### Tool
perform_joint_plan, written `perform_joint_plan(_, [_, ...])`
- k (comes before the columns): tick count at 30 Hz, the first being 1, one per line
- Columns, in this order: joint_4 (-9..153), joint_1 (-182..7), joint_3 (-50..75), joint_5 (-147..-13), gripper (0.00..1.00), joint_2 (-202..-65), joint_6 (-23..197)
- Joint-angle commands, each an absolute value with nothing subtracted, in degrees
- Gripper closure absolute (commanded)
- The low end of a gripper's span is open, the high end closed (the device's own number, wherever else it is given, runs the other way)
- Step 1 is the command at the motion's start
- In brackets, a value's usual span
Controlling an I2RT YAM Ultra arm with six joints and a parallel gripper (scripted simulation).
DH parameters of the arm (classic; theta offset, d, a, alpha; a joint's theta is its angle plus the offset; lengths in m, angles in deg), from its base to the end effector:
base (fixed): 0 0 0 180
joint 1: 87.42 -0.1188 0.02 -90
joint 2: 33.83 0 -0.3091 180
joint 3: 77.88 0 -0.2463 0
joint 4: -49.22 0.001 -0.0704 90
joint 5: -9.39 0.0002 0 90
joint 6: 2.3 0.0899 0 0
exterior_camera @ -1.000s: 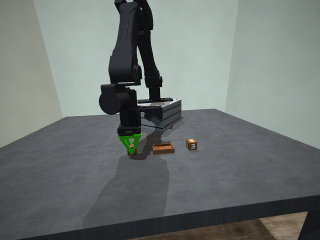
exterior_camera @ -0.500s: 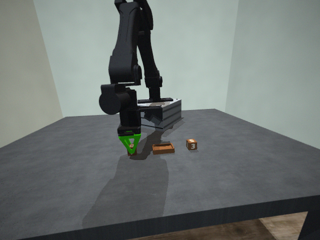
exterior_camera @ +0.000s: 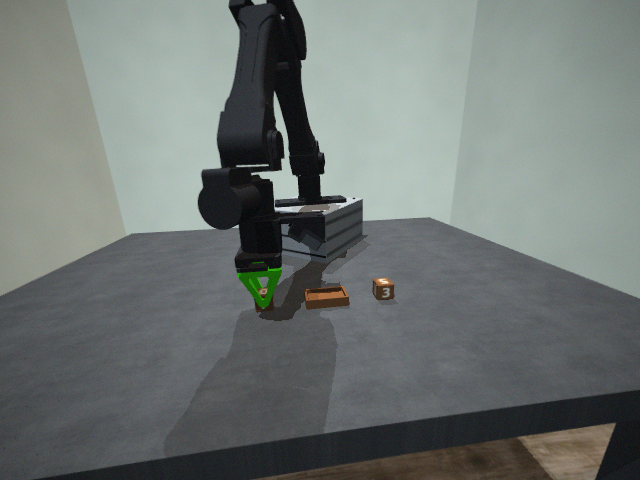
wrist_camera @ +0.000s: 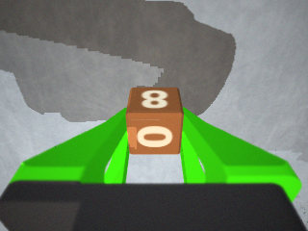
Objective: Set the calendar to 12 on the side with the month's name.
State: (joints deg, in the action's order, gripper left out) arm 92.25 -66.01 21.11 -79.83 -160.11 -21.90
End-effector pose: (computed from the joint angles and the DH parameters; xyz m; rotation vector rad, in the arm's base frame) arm 0.3544 -0.1392 0.0328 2.1855 -2.2561 0.0513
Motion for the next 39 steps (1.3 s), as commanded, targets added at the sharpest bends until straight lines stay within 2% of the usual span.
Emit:
perform_joint_plan(1, [92.17, -65.98, 20.99, -80.04, 0.67, -159.78, -21.96])
perform_joint_plan(5, [92.17, -65.98, 20.99, -80.04, 0.67, -159.78, -21.96])
perform_joint_plan(6, [92.17, -65.98, 20.99, -80.04, 0.63, -159.78, -21.96])
perform_joint_plan(11, [92.17, -65.98, 20.99, -80.04, 0.59, -159.78, -21.96])
perform_joint_plan(12, [92.17, -65.98, 20.99, -80.04, 0.55, -159.78, -21.96])
perform_joint_plan(27, [92.68, -65.98, 20.92, -80.04, 0.55, -159.32, -21.95])
perform_joint_plan(39, [100.19, -66.05, 19.34, -80.04, 0.55, -153.38, -21.89])
